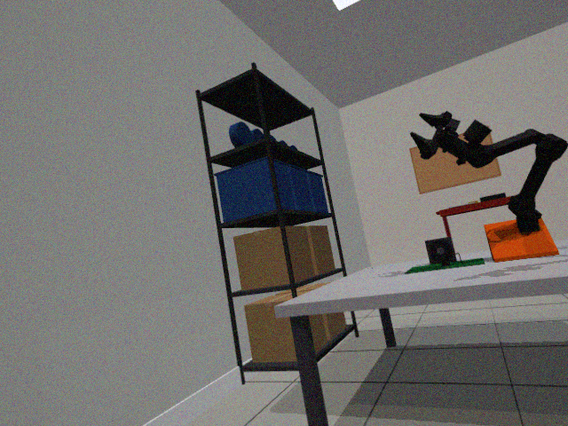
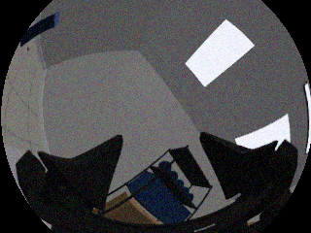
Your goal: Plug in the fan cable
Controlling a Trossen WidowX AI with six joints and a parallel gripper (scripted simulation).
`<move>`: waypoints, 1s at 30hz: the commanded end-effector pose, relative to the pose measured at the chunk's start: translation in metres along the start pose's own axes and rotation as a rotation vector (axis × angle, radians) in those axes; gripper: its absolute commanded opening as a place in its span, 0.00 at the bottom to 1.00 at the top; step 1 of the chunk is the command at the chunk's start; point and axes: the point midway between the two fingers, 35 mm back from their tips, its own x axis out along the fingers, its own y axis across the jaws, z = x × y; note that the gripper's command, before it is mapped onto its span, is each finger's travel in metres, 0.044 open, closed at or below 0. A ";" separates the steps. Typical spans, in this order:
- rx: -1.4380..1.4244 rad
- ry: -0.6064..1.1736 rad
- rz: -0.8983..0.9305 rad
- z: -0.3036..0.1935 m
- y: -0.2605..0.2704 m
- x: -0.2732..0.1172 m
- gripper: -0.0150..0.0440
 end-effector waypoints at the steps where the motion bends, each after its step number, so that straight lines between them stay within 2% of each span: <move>1: -0.090 0.163 0.172 -0.064 0.041 0.009 1.00; 7: -0.164 0.412 0.390 -0.159 0.079 -0.002 1.00; 14: -0.174 0.731 0.613 -0.264 0.102 -0.044 1.00; 21: -0.078 1.091 0.813 -0.345 0.109 -0.112 1.00; 25: 0.025 1.310 0.905 -0.375 0.107 -0.157 1.00; 30: 0.268 1.682 0.994 -0.398 0.097 -0.231 1.00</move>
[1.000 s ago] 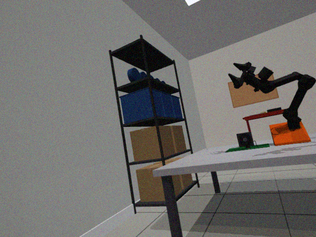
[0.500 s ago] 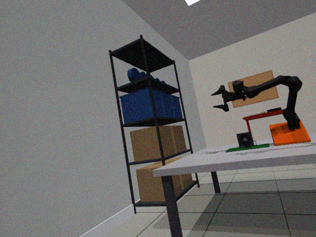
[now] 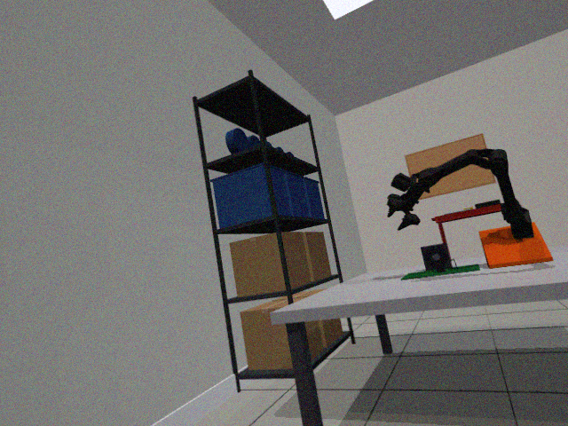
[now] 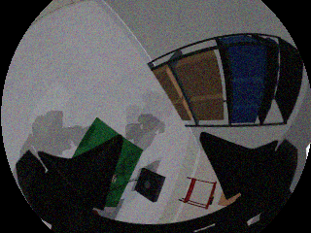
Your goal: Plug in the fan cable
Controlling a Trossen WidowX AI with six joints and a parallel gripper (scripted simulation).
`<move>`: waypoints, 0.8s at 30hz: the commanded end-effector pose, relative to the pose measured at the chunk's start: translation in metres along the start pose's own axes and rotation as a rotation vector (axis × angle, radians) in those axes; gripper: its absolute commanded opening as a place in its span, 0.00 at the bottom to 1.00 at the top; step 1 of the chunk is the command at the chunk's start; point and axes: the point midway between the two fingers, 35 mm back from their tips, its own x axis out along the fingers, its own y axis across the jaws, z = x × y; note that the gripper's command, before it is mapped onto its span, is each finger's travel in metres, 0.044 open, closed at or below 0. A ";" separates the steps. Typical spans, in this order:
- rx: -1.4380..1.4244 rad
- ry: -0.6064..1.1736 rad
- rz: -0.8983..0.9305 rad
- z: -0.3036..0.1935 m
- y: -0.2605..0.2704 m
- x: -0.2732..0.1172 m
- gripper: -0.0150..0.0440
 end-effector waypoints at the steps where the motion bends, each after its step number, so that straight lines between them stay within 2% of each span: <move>1: 0.266 0.273 0.278 -0.073 0.022 0.016 1.00; 9: 0.794 0.626 0.663 -0.138 0.060 -0.010 1.00; 24: 0.824 0.641 0.680 -0.139 0.061 -0.012 1.00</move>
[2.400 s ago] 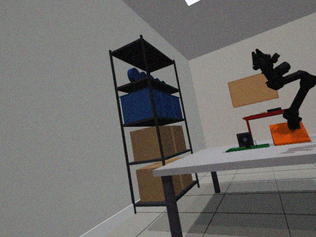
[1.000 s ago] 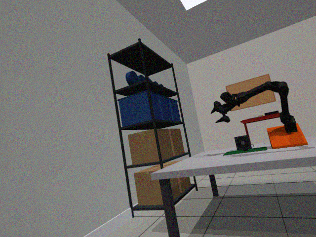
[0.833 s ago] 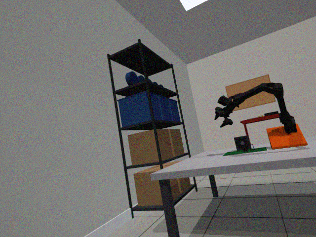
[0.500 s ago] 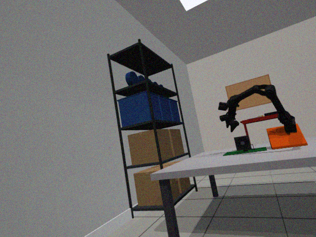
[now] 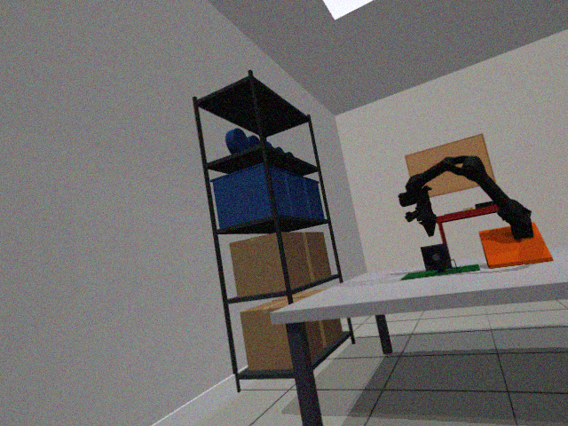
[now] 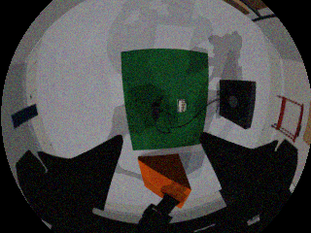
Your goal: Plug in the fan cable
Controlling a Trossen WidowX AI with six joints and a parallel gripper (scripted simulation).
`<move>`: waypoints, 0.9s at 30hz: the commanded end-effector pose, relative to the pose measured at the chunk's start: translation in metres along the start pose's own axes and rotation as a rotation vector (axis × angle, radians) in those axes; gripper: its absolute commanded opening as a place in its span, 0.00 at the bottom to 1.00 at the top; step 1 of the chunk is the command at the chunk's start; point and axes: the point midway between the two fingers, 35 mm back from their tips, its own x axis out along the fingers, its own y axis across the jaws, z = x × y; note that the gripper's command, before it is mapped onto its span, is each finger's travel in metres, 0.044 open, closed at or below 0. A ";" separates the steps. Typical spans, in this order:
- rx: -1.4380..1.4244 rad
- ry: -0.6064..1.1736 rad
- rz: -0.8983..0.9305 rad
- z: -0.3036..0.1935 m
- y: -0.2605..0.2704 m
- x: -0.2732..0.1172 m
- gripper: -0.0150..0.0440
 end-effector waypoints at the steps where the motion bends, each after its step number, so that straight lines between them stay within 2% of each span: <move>1: 0.028 0.008 0.022 0.000 0.001 -0.001 1.00; 5: 0.028 0.008 0.021 0.002 0.001 0.014 1.00; 12: 0.027 0.007 0.026 0.000 0.004 0.096 1.00; 27: 0.027 0.007 0.026 -0.001 0.004 0.102 1.00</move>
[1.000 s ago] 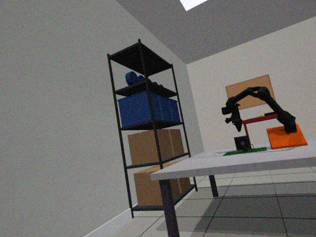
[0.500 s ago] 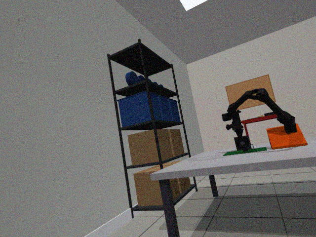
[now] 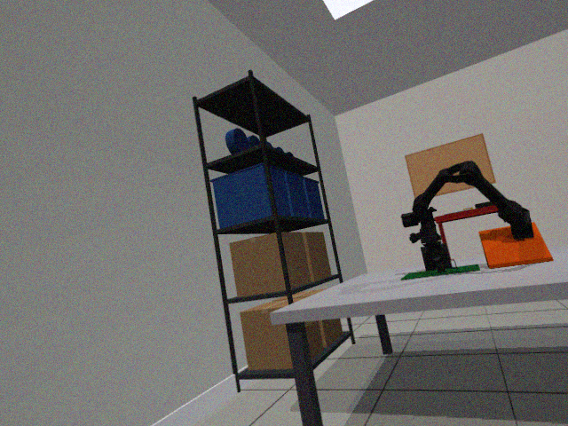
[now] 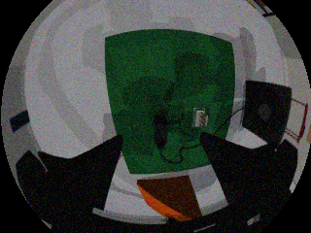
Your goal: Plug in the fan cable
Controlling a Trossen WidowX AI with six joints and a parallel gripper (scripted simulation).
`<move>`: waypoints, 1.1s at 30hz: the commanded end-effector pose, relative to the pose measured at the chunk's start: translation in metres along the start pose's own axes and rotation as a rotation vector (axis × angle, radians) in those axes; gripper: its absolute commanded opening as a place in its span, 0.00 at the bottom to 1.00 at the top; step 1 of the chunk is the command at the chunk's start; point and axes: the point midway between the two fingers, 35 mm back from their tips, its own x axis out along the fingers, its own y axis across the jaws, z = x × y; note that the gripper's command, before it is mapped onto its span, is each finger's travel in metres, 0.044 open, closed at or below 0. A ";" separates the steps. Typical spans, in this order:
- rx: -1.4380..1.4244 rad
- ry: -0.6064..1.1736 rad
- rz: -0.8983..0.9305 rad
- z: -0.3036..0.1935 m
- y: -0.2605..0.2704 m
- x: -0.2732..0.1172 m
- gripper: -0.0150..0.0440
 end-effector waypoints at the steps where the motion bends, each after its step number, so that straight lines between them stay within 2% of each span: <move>1: 0.011 0.005 0.004 -0.002 -0.001 0.006 1.00; 33: 0.011 0.005 0.007 -0.003 0.000 0.052 1.00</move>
